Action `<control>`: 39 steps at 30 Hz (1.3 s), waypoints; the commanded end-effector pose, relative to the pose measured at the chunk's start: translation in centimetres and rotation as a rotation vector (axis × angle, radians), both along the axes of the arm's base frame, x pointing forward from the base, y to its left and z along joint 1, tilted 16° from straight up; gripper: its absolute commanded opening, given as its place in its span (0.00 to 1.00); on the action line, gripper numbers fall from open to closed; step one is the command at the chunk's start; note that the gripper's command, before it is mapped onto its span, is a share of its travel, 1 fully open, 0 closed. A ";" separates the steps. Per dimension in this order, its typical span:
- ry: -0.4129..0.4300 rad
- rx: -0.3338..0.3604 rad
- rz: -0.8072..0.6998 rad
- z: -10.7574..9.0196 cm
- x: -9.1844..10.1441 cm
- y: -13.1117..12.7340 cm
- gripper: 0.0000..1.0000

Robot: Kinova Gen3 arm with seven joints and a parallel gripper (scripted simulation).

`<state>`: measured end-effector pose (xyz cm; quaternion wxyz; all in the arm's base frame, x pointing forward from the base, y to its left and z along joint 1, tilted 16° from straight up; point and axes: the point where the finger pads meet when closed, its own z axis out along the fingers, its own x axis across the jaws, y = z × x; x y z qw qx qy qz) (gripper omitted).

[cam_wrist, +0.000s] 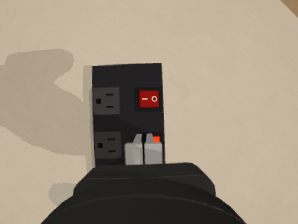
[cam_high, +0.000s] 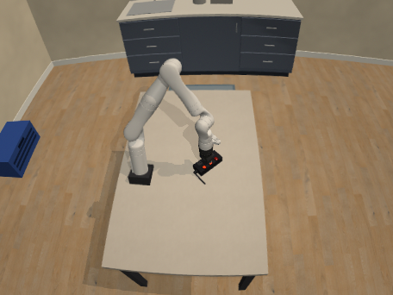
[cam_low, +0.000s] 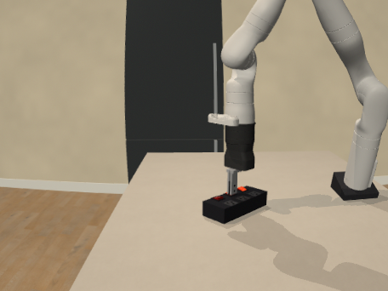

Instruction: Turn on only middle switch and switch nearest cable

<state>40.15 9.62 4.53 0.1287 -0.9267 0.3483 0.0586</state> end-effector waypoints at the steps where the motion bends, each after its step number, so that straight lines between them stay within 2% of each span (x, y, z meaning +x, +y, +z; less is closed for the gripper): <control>1: 0.001 -0.001 0.000 -0.1 0.0 0.0 0.00; 25: 0.001 0.000 0.000 0.0 0.0 0.0 0.00; 32: 0.001 0.000 0.000 0.9 0.0 -0.3 0.00; 39: 0.001 0.000 0.000 2.8 0.1 -0.9 0.00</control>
